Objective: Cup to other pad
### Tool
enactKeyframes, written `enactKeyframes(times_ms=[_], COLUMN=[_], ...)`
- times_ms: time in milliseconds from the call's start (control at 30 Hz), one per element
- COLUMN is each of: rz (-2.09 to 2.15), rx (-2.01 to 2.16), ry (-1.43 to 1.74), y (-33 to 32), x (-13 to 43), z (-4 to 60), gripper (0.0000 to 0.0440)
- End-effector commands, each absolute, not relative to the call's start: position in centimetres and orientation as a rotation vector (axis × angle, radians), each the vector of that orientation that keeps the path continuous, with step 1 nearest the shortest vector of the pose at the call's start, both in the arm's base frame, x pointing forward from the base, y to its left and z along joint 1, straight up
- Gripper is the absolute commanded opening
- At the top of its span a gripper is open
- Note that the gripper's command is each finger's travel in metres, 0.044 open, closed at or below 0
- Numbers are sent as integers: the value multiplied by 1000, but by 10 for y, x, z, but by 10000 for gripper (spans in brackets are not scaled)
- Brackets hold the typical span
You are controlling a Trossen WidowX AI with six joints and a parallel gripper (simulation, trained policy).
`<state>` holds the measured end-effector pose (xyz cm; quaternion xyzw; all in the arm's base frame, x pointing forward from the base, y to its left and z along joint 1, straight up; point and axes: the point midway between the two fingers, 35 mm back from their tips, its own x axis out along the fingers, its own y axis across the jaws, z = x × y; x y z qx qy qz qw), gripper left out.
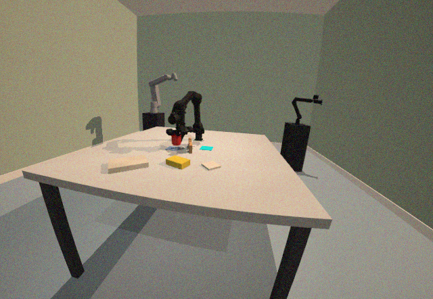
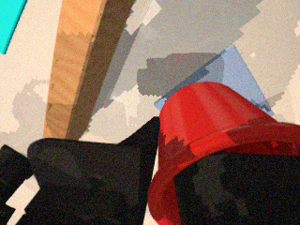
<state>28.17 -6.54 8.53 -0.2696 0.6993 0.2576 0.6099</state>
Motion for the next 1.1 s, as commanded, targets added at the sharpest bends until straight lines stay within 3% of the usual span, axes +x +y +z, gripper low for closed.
enactKeyframes(times_ms=[0,1067], rz=[615,742], rx=[-639,-845], ry=[1595,1431], y=[-59,25], x=[282,280], z=[95,135], gripper=[0,0])
